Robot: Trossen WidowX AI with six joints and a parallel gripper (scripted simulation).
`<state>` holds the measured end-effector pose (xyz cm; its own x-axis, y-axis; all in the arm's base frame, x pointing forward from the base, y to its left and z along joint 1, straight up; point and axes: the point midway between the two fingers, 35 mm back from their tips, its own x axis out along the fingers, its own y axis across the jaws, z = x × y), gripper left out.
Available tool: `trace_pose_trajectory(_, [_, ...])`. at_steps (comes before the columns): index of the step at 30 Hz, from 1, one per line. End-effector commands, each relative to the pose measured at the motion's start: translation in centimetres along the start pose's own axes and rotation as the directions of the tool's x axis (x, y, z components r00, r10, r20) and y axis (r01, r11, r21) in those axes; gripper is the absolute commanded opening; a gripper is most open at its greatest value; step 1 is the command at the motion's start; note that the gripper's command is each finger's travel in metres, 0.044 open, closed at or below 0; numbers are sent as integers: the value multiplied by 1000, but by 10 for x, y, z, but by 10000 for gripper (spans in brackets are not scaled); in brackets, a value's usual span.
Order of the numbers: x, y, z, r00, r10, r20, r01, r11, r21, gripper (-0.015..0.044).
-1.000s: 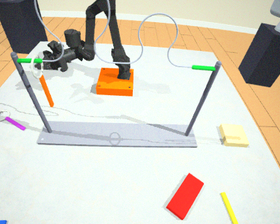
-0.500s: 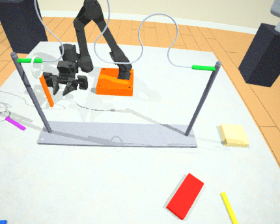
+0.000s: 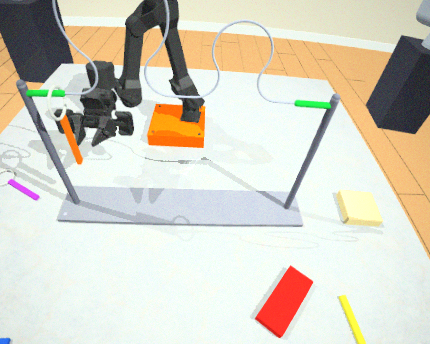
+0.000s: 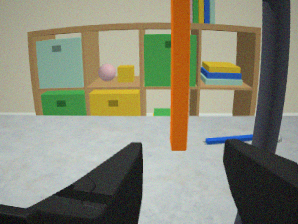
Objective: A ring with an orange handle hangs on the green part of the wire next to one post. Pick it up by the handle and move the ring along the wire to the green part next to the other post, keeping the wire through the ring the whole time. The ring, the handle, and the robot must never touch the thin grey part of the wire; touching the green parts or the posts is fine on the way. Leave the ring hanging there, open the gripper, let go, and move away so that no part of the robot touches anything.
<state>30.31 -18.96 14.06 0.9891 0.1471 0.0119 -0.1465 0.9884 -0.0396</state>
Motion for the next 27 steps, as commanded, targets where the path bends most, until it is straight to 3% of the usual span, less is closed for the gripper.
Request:
trace_pose_trajectory(1, [5,0,6,1000,-8,2,8,1000,15,160])
trace_pose_trajectory(27, [42,-3,7,1000,-8,5,8,1000,15,160])
